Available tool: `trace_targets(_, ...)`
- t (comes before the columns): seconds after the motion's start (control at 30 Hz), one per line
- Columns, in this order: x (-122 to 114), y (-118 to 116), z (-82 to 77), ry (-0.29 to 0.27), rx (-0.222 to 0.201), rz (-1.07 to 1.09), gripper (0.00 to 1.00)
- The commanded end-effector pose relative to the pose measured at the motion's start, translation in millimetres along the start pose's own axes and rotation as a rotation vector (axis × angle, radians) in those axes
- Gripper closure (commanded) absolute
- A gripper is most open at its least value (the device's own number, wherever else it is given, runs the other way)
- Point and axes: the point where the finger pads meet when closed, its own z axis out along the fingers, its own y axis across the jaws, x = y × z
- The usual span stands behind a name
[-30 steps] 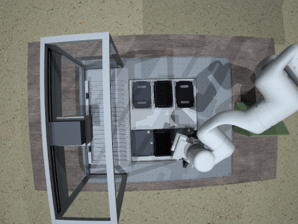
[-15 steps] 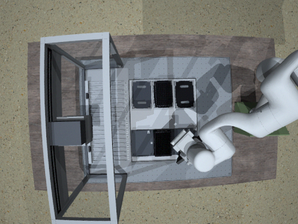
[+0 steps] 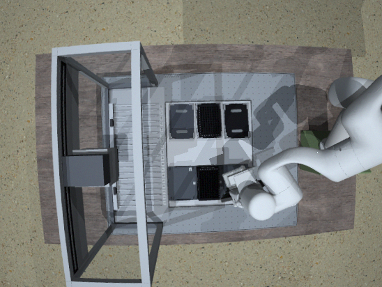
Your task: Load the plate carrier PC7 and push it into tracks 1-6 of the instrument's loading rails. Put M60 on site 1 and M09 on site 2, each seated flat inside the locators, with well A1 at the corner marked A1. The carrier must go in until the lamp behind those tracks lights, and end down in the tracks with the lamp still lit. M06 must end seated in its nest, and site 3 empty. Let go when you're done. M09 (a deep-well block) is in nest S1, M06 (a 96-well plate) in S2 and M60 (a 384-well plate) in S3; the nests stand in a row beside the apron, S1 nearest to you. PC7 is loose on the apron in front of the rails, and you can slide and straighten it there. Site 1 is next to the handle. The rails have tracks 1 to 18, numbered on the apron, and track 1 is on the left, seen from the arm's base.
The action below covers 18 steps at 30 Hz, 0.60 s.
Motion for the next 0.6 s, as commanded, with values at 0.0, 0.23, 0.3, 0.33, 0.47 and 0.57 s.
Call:
trace_targets(0.0, -0.8, -1.3, -1.9, 0.002, 0.006, 0.168, 1.0)
trace_targets(0.23, -0.7, -1.3, -1.9, 0.002, 0.006, 0.339, 1.0)
trace_targets(0.3, -0.8, -1.3, -1.9, 0.002, 0.006, 0.339, 1.0)
trace_targets(0.33, -0.8, -1.3, -1.9, 0.002, 0.006, 0.339, 1.0)
trace_targets(0.47, -0.7, -1.3, -1.9, 0.002, 0.006, 0.339, 1.0)
trace_targets(0.57, -0.7, -1.3, -1.9, 0.002, 0.006, 0.339, 1.0)
